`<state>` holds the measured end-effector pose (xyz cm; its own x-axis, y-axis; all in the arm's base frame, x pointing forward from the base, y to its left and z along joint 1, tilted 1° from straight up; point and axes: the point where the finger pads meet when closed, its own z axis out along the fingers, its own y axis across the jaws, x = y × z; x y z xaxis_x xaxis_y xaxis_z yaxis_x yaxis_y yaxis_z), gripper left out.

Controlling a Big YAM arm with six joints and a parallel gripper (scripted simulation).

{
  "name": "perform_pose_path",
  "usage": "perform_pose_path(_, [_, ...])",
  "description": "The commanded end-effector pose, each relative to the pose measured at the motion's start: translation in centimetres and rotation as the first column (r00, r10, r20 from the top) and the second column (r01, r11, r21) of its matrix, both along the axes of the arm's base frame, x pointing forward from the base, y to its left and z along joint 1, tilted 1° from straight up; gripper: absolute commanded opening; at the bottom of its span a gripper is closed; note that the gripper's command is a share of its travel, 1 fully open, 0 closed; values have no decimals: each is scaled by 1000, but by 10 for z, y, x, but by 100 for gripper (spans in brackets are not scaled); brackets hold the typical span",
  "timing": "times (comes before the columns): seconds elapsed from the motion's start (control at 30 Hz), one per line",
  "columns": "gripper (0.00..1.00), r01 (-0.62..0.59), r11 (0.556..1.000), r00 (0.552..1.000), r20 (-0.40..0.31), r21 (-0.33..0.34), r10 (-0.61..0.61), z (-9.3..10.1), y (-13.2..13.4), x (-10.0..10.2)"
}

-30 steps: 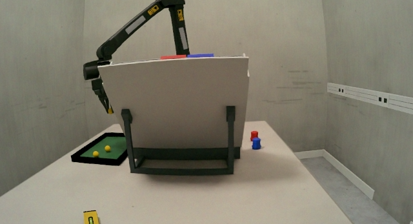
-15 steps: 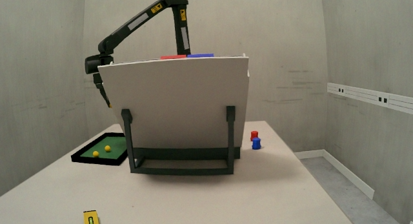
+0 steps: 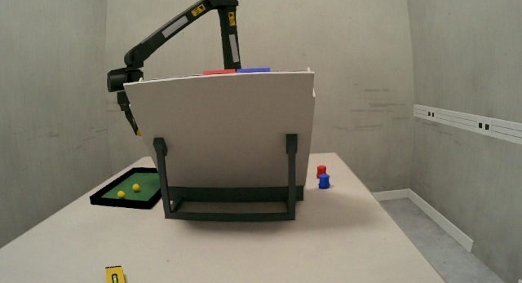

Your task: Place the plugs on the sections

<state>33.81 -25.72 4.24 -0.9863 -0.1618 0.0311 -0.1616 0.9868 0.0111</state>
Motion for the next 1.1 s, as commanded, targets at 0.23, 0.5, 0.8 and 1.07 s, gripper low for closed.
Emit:
perform_pose_path(0.23, [0,-7,999,999,52,-37,9,17,-7,14])
perform_pose_path(0.5, [0,-6,1000,997,80,-30,8,31,6,18])
perform_pose_path(0.8, [0,-7,1000,980,200,0,7,88,65,36])
perform_pose_path(1.07, [0,-10,1000,960,279,16,5,126,102,48])
